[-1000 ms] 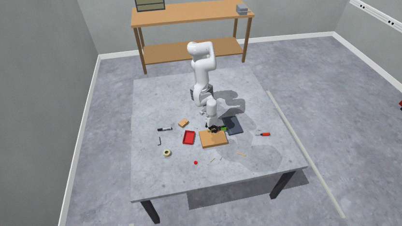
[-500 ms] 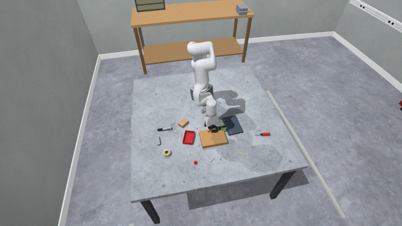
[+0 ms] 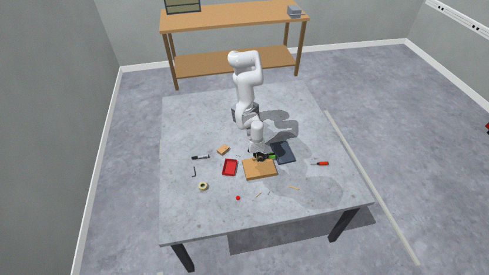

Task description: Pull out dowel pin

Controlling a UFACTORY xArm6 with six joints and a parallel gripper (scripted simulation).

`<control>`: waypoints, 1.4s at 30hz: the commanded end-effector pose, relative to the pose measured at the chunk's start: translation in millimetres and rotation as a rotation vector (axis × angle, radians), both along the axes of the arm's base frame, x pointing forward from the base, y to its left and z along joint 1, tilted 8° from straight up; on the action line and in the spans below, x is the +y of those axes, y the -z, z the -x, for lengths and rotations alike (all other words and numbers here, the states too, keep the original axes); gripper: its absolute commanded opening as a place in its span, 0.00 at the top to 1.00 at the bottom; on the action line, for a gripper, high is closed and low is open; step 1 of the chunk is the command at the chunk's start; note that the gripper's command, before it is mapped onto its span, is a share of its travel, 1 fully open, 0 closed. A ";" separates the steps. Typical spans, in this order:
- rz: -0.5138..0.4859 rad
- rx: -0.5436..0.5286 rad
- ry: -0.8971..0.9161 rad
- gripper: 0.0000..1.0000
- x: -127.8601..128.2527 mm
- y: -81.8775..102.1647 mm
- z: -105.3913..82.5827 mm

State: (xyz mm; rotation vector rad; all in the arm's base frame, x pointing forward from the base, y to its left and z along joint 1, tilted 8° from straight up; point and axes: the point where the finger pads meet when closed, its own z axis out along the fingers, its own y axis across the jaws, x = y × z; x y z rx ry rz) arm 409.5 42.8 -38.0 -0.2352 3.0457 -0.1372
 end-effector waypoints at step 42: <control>-0.045 -0.059 0.565 1.00 0.4 -2.3 -0.9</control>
